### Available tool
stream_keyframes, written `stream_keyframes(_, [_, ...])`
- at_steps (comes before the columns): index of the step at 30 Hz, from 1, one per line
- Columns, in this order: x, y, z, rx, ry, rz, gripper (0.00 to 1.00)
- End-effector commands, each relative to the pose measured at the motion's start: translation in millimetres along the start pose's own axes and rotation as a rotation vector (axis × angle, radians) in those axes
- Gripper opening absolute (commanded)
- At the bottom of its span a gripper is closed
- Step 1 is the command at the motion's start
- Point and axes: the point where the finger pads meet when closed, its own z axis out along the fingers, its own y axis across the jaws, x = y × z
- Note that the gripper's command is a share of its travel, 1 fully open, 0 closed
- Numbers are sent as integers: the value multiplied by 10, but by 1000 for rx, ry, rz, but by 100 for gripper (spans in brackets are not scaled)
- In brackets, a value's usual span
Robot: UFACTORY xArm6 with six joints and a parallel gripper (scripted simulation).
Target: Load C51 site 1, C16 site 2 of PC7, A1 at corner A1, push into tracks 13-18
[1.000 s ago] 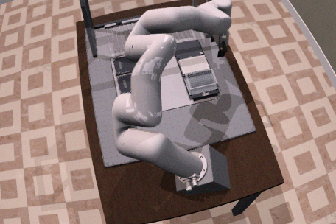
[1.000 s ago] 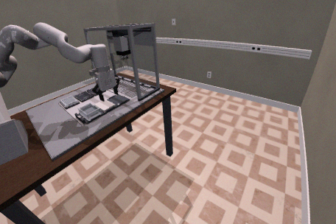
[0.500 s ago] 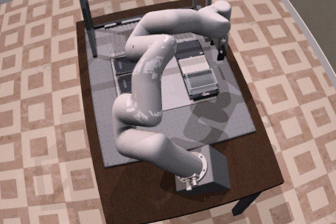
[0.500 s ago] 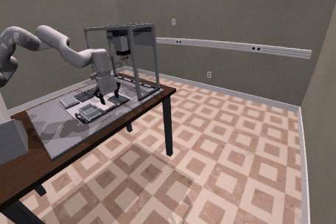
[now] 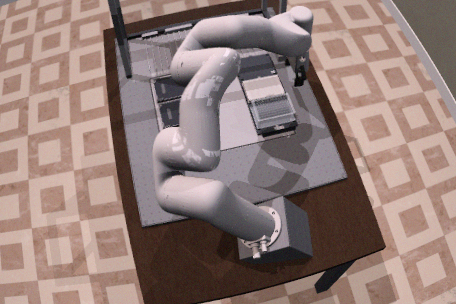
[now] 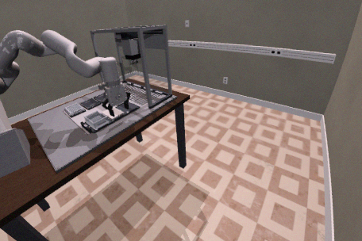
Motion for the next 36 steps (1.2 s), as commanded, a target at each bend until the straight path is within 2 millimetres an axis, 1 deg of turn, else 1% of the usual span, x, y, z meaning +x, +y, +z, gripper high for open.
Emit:
stream_keyframes(1, [-7, 16, 7, -4, -3, -1, 100])
stream_keyframes(16, [-7, 17, 257, -4, -3, -1, 100])
stream_keyframes(18, [-7, 17, 257, -4, -3, -1, 100])
stream_keyframes(25, [-7, 17, 373, -4, -3, -1, 100])
stream_keyframes(36, [-7, 17, 379, -4, -3, -1, 100])
